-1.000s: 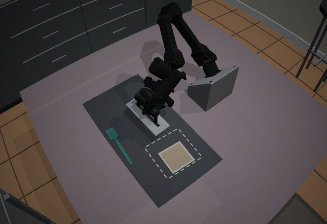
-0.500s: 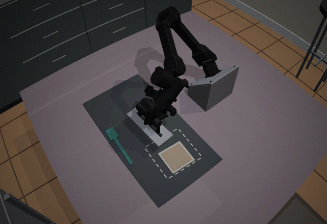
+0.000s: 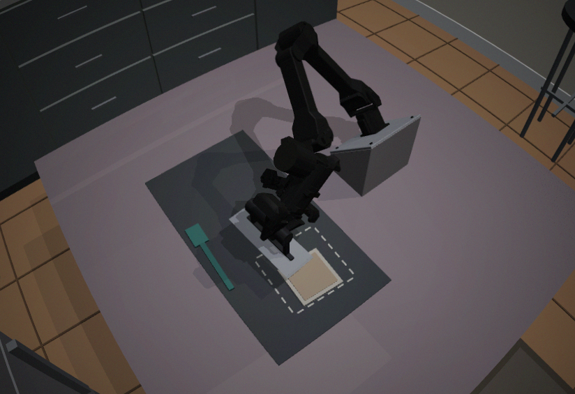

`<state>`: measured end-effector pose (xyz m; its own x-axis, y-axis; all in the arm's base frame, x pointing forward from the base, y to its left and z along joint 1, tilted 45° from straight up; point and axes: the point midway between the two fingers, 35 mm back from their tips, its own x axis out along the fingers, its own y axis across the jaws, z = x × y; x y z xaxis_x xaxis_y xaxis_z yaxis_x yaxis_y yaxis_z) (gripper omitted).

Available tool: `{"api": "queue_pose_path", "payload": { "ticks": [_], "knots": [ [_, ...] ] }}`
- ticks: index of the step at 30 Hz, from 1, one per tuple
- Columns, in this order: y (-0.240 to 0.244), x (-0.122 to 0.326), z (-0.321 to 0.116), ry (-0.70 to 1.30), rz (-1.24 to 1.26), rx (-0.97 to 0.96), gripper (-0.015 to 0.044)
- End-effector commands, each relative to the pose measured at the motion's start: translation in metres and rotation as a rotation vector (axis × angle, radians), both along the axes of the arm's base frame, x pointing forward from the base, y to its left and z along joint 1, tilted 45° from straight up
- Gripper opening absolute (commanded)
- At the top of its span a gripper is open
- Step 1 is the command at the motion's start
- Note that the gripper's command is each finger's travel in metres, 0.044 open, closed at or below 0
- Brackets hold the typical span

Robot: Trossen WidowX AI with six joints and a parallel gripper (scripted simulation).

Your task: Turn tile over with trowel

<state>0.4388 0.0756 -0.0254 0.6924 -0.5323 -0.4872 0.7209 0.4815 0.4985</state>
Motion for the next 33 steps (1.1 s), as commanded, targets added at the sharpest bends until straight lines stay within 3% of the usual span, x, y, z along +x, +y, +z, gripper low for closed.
{"api": "queue_pose_path", "payload": {
  "ticks": [1,33],
  "knots": [
    [0.014,0.007,-0.007,-0.011,0.007,0.007,0.0000],
    [0.090,0.021,-0.103,-0.006,0.022,0.036,0.0000]
  ]
}}
